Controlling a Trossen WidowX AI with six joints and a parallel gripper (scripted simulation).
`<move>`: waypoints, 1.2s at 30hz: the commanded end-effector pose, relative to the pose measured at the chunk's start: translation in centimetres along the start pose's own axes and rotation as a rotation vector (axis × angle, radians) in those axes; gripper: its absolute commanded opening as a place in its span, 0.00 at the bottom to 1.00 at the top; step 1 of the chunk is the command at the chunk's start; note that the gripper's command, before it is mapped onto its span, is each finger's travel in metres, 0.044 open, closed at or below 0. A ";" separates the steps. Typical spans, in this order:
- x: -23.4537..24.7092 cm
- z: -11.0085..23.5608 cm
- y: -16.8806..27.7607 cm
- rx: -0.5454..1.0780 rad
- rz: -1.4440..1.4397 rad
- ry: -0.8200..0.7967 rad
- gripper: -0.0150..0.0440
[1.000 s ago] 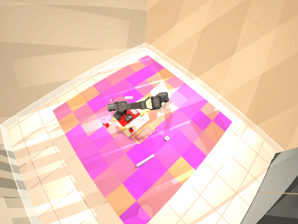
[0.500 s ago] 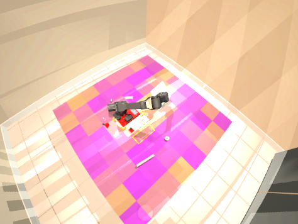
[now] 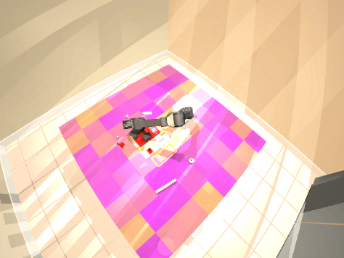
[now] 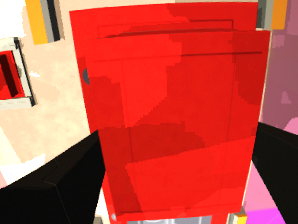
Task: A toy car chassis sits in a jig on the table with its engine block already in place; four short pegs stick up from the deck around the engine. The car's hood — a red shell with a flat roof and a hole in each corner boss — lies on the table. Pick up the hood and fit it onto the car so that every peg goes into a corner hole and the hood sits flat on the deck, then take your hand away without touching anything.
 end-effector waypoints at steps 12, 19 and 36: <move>0.0 -0.7 0.0 -0.001 -0.003 -0.006 0.25; 0.0 -1.1 0.0 -0.001 -0.003 -0.006 0.25; 0.0 -1.8 0.0 -0.001 -0.002 -0.006 0.25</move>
Point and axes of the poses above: the point midway between the two fingers, 35 mm back from their tips, its own z axis back along the fingers, its own x axis across the jaws, y = z × x, the point moved 7 cm from there along z, back along the fingers, and after that the axes turned 8 degrees about -z, right-handed, at the moved point
